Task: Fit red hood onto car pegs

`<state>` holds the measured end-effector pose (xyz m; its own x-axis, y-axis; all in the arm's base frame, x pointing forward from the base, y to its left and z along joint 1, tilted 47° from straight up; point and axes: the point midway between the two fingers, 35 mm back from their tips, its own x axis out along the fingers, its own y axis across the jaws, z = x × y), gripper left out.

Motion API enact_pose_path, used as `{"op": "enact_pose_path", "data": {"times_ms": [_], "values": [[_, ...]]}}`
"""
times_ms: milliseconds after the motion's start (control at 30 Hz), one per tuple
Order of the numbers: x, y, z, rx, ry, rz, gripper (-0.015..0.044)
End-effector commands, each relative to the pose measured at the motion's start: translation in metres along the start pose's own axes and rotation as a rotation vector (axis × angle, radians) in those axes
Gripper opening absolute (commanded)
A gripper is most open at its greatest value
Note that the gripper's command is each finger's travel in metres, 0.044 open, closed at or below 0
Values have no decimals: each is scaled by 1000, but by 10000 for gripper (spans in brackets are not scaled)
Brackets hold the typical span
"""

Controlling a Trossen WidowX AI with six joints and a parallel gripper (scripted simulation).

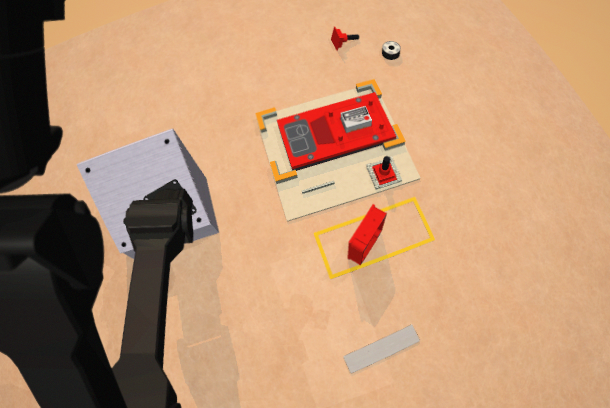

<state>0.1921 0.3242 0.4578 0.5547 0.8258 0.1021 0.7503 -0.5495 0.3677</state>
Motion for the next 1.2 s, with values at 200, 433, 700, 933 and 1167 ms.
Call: {"op": "enact_pose_path", "data": {"times_ms": [200, 433, 700, 933, 1167], "values": [[3, 54, 138, -42, -494, 167, 0], [-33, 90, 232, -29, -872, 286, 0], [-112, 124, 320, -1, -1333, 411, 0], [-203, 140, 367, 35, -1751, 479, 0], [-299, 141, 382, 84, -2189, 471, 0]]}}
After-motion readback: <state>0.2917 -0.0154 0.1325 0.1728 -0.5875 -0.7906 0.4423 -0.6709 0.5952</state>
